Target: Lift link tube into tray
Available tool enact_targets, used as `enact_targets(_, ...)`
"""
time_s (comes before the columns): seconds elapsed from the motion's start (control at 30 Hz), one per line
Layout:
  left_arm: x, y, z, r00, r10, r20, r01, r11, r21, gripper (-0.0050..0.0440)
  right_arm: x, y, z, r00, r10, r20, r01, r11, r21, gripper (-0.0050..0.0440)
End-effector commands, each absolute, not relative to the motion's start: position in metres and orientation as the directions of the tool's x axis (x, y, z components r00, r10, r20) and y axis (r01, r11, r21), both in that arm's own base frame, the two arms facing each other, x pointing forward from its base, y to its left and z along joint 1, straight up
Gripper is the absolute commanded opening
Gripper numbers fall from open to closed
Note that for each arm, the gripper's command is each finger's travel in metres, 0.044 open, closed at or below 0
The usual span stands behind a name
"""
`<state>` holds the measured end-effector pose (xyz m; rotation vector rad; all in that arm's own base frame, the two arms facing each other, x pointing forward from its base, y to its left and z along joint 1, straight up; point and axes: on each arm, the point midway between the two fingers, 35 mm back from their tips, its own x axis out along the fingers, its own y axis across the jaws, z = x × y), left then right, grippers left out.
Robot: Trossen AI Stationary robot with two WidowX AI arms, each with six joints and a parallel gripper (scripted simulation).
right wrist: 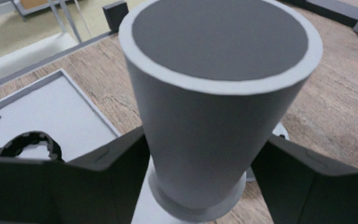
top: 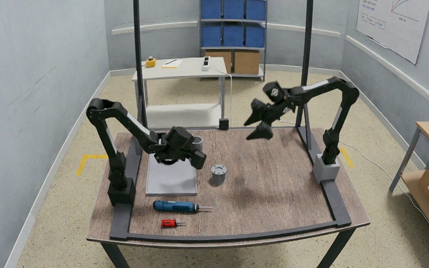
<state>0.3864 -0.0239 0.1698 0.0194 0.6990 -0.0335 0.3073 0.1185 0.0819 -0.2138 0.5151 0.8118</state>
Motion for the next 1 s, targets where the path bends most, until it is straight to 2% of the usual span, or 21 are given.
enact_targets(0.0, 0.411, -0.025, 0.149, 0.787, -0.031, -0.616, 0.042, 0.999, 0.003, 0.044, 0.302, 0.119, 0.092, 0.592, 0.636, -0.495, -0.734, 0.679, -0.005, 0.0213)
enact_targets(0.2, 0.428, -0.026, 0.161, 0.847, -0.037, -0.53, 0.044, 0.999, -0.001, 0.044, 0.3, 0.121, 0.1, 0.541, 0.615, -0.573, -0.72, 0.692, 0.063, 0.0213)
enact_targets(0.27, 0.428, -0.026, 0.161, 0.847, -0.037, -0.53, 0.044, 0.999, -0.001, 0.044, 0.3, 0.121, 0.1, 0.541, 0.615, -0.573, -0.72, 0.692, 0.063, 0.0213)
enact_targets(0.77, 0.428, -0.026, 0.164, 0.852, -0.037, -0.522, 0.043, 0.999, 0.0, 0.044, 0.291, 0.126, 0.104, 0.31, 0.547, -0.778, -0.612, 0.741, 0.277, 0.0213)
enact_targets(0.83, 0.428, -0.026, 0.164, 0.852, -0.037, -0.522, 0.043, 0.999, 0.0, 0.044, 0.291, 0.126, 0.104, 0.31, 0.547, -0.778, -0.612, 0.741, 0.277, 0.0213)
enact_targets(0.87, 0.43, -0.027, 0.17, 0.86, -0.035, -0.51, 0.041, 0.999, -0.001, 0.044, 0.281, 0.125, 0.099, 0.254, 0.536, -0.805, -0.588, 0.747, 0.312, 0.0213)
enact_targets(0.97, 0.43, -0.027, 0.17, 0.86, -0.035, -0.51, 0.041, 0.999, -0.001, 0.044, 0.277, 0.126, 0.097, 0.183, 0.521, -0.834, -0.547, 0.759, 0.354, 0.0213)
